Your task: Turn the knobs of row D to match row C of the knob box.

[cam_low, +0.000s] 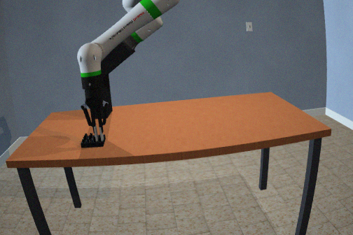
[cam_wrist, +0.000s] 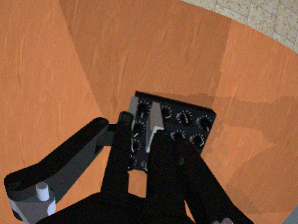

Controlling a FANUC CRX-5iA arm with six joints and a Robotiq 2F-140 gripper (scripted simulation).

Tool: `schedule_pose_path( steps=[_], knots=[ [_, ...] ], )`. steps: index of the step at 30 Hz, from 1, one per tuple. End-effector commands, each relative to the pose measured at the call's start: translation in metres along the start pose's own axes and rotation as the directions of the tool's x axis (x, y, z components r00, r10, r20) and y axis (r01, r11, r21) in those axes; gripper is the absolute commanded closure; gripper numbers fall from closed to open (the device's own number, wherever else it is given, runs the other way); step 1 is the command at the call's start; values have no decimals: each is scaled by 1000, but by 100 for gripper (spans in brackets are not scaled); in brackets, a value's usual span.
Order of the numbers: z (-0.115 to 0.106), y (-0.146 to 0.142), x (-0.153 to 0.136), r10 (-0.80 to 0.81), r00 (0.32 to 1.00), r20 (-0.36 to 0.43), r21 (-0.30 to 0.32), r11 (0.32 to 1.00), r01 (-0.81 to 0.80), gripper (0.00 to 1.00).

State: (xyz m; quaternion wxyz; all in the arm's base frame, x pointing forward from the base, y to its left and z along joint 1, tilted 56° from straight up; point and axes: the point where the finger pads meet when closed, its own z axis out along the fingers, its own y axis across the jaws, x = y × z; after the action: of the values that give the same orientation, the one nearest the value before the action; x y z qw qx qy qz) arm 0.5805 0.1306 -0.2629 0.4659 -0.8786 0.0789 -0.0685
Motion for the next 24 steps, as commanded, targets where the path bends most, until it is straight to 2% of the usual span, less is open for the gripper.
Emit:
schedule_pose_path(
  steps=[1, 2, 24],
  knots=[
    [0, 0, 0, 0, 1000, 0, 0, 1000, 0, 88],
    [0, 0, 0, 0, 1000, 0, 0, 1000, 0, 95],
    [0, 0, 0, 0, 1000, 0, 0, 1000, 0, 95]
  ],
)
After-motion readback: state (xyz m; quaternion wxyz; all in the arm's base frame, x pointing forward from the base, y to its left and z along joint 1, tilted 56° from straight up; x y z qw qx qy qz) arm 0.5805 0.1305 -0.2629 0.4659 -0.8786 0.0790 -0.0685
